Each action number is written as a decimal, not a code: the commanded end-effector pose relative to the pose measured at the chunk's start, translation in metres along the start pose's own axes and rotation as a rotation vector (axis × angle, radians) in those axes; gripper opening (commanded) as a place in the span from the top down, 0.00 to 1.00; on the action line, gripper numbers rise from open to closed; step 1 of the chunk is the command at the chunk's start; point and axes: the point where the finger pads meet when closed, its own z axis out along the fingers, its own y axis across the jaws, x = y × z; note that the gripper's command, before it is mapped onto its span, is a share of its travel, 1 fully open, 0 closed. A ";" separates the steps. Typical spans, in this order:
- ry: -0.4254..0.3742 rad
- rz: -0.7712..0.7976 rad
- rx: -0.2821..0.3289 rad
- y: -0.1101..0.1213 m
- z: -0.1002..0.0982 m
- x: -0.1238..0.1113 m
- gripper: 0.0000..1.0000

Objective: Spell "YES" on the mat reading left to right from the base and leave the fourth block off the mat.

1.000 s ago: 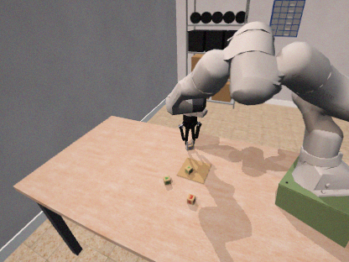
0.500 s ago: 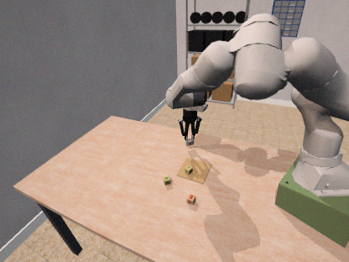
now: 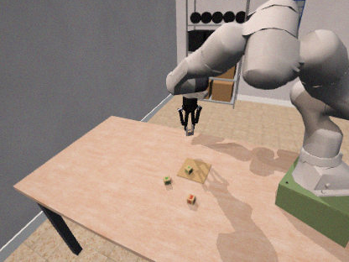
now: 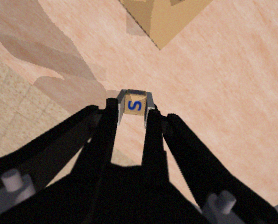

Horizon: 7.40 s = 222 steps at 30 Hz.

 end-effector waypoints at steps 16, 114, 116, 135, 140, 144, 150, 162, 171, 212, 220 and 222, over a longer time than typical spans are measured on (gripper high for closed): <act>0.016 -0.187 0.004 0.000 -0.001 0.016 0.84; 0.019 -1.682 -0.014 0.004 -0.004 0.099 0.84; 0.019 -1.717 -0.014 0.004 -0.004 0.101 0.84; 0.016 -2.051 -0.015 0.004 -0.005 0.119 0.84; 0.015 -2.146 -0.014 0.003 -0.006 0.124 0.84; 0.015 -2.223 -0.014 0.003 -0.006 0.128 0.84; 0.014 -2.331 -0.014 0.002 -0.006 0.133 0.84; 0.013 -2.458 -0.012 0.002 -0.007 0.140 0.84; 0.013 -2.458 -0.012 0.002 -0.007 0.140 0.84; 0.013 -2.458 -0.013 0.000 0.089 0.141 0.84; 0.013 -2.458 -0.013 0.000 0.089 0.141 0.84; 0.013 -2.458 -0.013 0.000 0.089 0.141 0.84</act>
